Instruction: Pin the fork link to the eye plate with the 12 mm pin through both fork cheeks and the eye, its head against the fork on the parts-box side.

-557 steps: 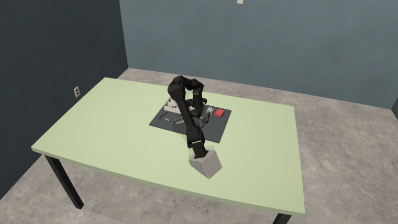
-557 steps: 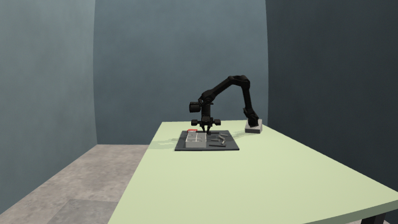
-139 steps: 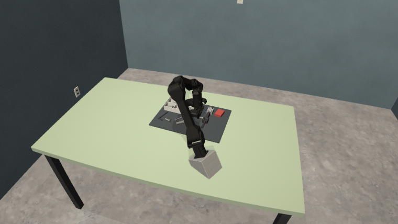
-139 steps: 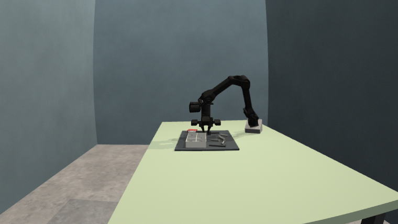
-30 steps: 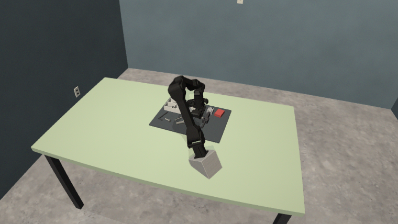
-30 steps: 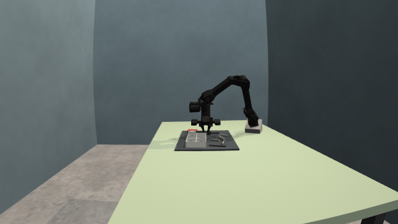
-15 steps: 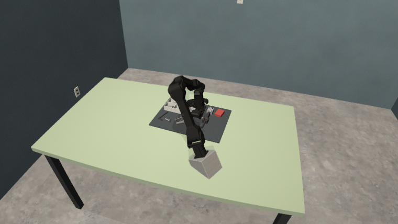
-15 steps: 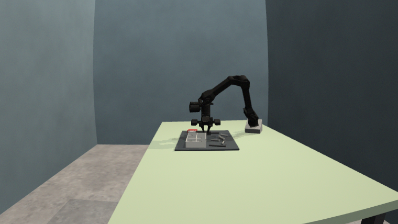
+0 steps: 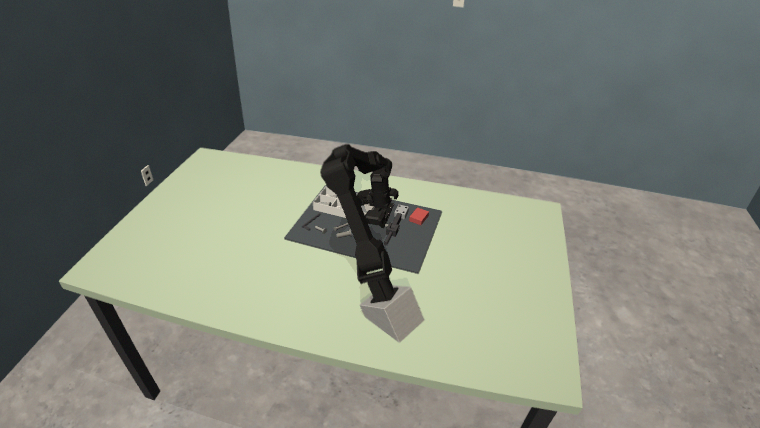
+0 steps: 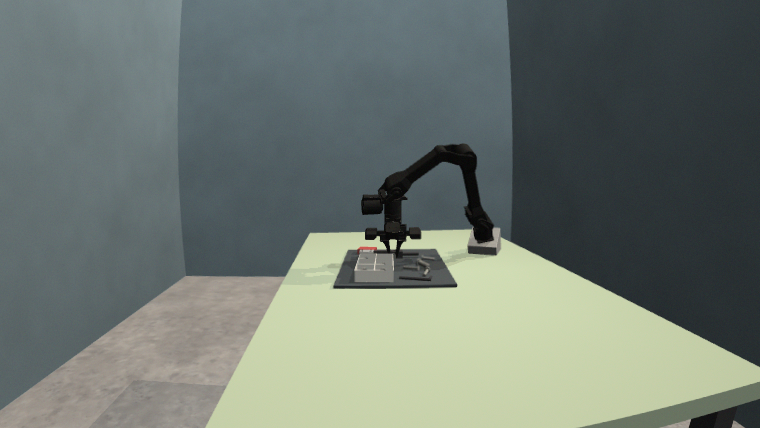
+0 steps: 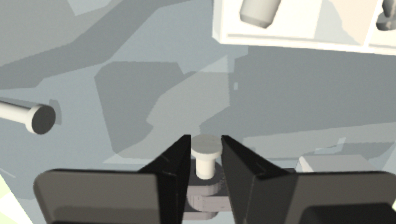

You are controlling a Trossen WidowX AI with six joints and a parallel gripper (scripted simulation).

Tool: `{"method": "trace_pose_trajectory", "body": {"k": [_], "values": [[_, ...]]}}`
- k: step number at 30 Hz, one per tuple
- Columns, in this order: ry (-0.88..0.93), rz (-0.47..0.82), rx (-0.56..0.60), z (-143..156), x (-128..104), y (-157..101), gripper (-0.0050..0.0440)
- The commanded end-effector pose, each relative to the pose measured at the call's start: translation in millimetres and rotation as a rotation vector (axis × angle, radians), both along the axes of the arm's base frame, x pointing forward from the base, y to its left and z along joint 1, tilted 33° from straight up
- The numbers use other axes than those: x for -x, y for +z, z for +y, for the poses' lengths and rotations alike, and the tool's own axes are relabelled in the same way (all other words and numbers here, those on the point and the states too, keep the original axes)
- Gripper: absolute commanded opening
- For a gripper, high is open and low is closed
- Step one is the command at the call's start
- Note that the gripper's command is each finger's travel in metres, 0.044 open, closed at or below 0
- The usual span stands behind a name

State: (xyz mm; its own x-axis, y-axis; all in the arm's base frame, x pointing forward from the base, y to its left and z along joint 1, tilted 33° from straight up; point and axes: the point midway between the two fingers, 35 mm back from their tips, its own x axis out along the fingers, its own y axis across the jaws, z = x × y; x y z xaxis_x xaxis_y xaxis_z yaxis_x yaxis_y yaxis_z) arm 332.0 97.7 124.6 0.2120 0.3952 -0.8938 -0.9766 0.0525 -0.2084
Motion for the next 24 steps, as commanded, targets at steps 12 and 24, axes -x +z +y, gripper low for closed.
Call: {"method": "trace_pose_trajectory", "body": {"k": [12,24], "values": [[-0.006,-0.012,0.008,-7.6,-2.1,-0.8,-0.005],[-0.006,-0.015,0.007,-8.1,-2.6,-0.1,-0.005]]}}
